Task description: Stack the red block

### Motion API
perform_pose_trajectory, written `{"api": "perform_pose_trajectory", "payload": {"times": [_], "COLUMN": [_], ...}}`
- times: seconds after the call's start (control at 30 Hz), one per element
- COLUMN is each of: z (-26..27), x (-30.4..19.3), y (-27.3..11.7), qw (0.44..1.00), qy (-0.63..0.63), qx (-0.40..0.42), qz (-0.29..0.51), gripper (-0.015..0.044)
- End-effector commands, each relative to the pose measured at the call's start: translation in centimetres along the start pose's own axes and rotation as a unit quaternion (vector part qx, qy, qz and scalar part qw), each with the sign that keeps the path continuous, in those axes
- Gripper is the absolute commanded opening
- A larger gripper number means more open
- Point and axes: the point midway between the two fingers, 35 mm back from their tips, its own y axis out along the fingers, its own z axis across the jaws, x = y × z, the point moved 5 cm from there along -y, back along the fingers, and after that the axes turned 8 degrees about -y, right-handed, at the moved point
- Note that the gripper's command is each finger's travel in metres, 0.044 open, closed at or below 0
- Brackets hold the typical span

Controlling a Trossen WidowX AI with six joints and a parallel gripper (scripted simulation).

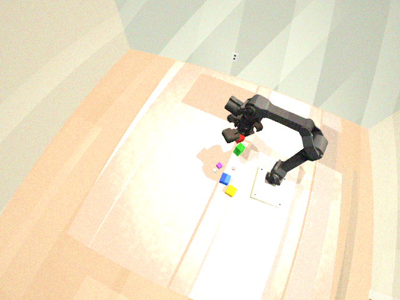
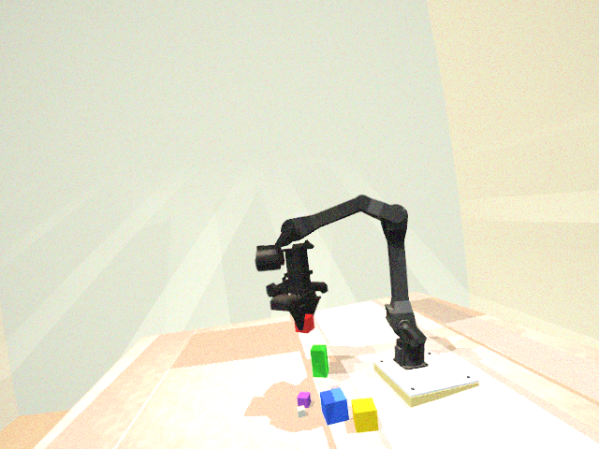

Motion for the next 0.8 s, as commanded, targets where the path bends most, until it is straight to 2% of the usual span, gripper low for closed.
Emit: {"api": "perform_pose_trajectory", "payload": {"times": [0.0, 0.23, 0.77], "z": [-0.7, -1.2, -1.4], "x": [-1.7, -2.6, -2.6], "y": [0.3, 0.9, 5.1], "qw": [1.000, 1.000, 1.000], "qy": [-0.003, -0.003, -0.003], "qx": [0.001, 0.001, 0.000], "qz": [-0.001, -0.001, -0.001], "gripper": [0.0000, 0.0000, 0.0000]}}
